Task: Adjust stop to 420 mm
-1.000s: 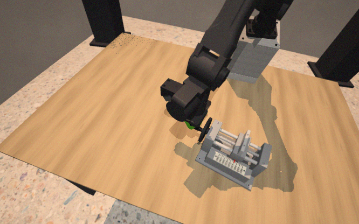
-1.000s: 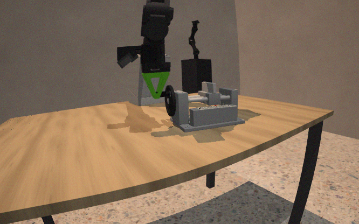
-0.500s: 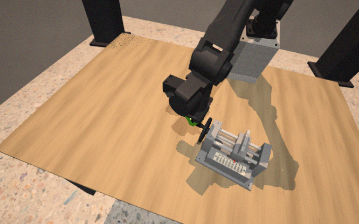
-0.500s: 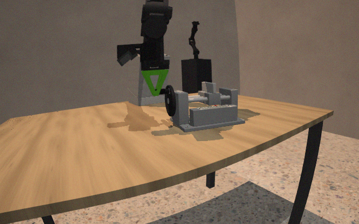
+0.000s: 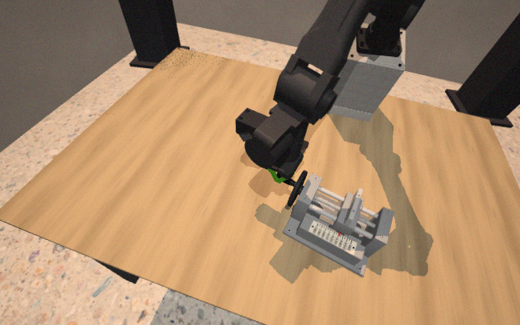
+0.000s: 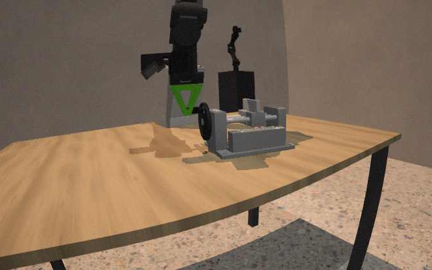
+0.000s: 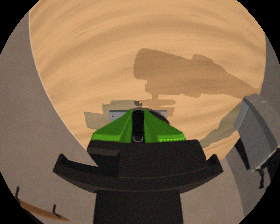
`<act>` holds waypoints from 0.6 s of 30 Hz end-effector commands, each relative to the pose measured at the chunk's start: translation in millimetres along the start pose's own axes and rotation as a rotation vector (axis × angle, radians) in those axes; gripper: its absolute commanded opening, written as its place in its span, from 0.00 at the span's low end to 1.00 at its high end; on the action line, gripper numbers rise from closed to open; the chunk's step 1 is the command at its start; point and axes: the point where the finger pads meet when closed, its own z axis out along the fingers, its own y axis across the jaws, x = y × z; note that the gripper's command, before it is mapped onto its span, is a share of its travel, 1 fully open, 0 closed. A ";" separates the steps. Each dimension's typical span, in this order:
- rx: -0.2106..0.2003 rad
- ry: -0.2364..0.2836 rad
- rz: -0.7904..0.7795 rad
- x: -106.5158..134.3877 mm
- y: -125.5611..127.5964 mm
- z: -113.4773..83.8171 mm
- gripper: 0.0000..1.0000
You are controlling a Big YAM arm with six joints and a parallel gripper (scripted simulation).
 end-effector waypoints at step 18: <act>-0.039 -0.002 -0.004 -4.9 -2.1 -19.5 0.06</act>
